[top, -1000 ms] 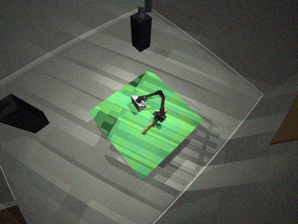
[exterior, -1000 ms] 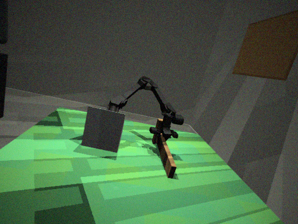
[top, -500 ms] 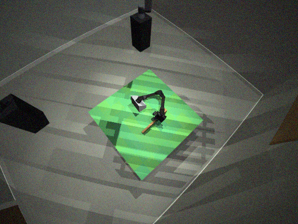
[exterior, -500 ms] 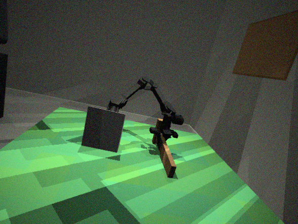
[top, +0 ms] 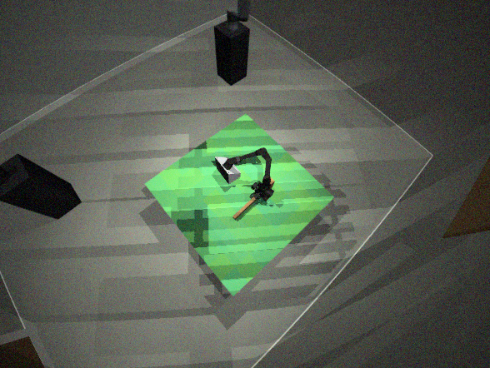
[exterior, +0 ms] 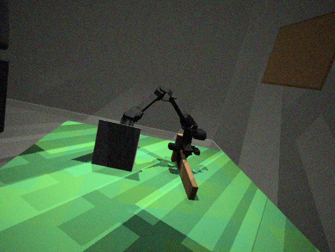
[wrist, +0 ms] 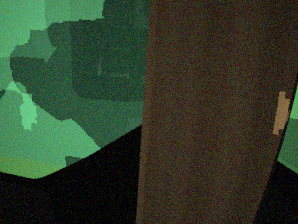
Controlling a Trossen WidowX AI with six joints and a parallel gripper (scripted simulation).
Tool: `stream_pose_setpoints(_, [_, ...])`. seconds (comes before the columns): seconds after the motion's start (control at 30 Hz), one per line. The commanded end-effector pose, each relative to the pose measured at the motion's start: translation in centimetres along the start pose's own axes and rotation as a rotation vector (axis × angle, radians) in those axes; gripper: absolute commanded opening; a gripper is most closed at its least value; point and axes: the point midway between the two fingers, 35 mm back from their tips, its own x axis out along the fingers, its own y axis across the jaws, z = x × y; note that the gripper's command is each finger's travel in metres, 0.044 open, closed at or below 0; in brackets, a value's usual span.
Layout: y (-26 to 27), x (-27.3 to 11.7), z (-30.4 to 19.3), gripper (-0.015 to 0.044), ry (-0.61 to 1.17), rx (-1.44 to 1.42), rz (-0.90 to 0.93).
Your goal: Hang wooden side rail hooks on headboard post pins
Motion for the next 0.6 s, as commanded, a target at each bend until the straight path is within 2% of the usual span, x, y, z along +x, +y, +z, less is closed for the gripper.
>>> stream_pose_setpoints(0.0, [0.35,-0.38,-0.12,0.0,0.001,0.0,0.012])
stream_pose_setpoints(0.57, [0.41,-0.43,-0.3,0.0,0.001,0.0,0.012])
